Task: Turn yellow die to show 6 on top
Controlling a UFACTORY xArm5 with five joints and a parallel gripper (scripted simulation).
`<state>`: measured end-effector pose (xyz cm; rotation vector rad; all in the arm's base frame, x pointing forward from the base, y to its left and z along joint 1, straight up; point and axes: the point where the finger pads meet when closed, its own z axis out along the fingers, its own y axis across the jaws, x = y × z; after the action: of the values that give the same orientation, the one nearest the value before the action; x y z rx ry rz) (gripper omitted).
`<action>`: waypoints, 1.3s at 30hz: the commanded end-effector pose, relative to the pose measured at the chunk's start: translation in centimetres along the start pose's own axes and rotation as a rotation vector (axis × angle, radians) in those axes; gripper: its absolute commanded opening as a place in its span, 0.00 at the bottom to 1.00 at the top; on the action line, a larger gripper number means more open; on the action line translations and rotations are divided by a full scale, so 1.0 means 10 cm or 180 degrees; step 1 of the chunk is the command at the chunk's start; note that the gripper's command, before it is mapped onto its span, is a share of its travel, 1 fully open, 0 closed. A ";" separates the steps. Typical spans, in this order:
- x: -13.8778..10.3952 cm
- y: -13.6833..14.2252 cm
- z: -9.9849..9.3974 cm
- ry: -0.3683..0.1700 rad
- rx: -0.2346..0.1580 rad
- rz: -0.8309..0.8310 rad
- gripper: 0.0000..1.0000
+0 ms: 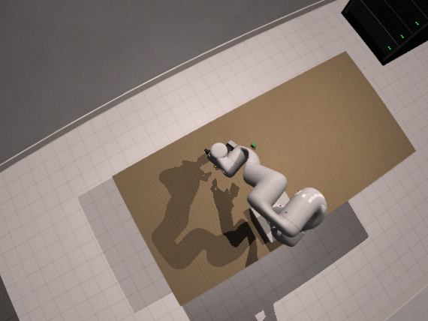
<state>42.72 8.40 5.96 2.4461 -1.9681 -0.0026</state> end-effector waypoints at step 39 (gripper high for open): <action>-0.01 -0.03 0.20 0.0007 0.0009 -0.4021 1.00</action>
<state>42.82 8.47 4.10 3.1186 -0.3706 -0.0050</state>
